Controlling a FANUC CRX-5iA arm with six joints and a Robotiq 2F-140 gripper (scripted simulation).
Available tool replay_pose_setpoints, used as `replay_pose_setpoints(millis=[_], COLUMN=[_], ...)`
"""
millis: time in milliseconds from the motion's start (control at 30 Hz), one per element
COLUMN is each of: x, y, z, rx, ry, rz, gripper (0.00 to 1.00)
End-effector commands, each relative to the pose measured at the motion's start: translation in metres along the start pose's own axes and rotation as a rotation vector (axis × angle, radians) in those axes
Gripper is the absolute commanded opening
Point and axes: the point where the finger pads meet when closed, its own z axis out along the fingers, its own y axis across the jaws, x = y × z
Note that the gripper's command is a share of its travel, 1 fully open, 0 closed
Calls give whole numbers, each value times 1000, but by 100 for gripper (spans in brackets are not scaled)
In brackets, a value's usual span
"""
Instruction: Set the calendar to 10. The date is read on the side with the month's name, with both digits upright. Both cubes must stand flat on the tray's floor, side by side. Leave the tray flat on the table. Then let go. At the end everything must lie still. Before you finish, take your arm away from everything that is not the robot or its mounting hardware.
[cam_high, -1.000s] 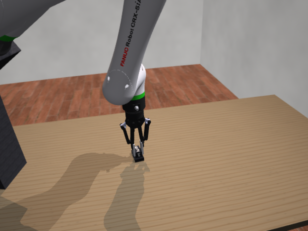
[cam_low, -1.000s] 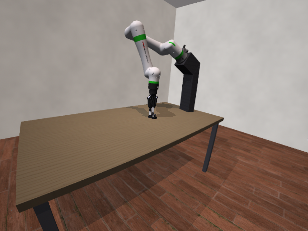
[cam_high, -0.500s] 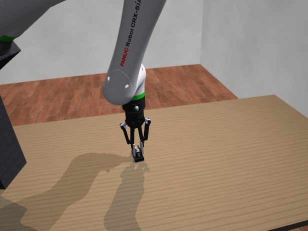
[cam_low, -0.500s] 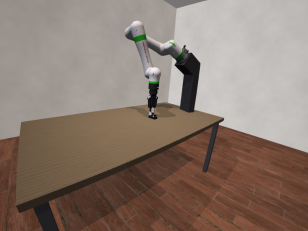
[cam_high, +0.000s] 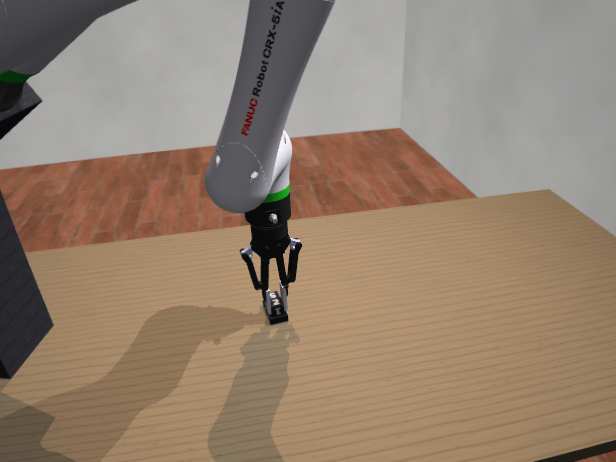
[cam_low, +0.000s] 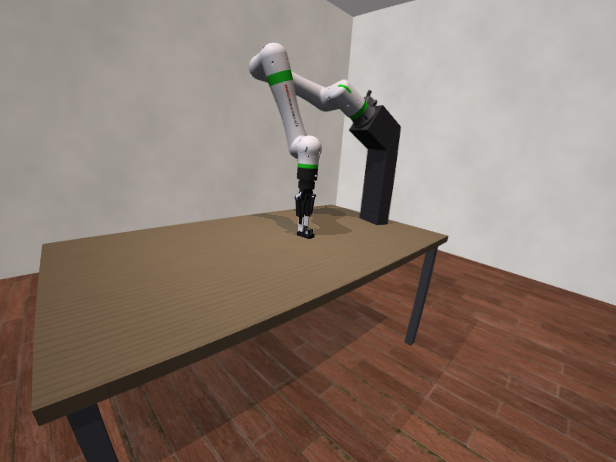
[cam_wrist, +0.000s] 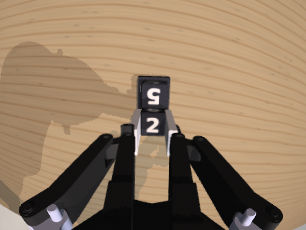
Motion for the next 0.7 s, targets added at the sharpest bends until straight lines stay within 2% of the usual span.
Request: replay_pose_setpoints(millis=[0,667], x=[0,0], y=[0,0], z=[0,6], rx=[0,0], ry=[0,0], rz=[0,0], gripper=[16,16])
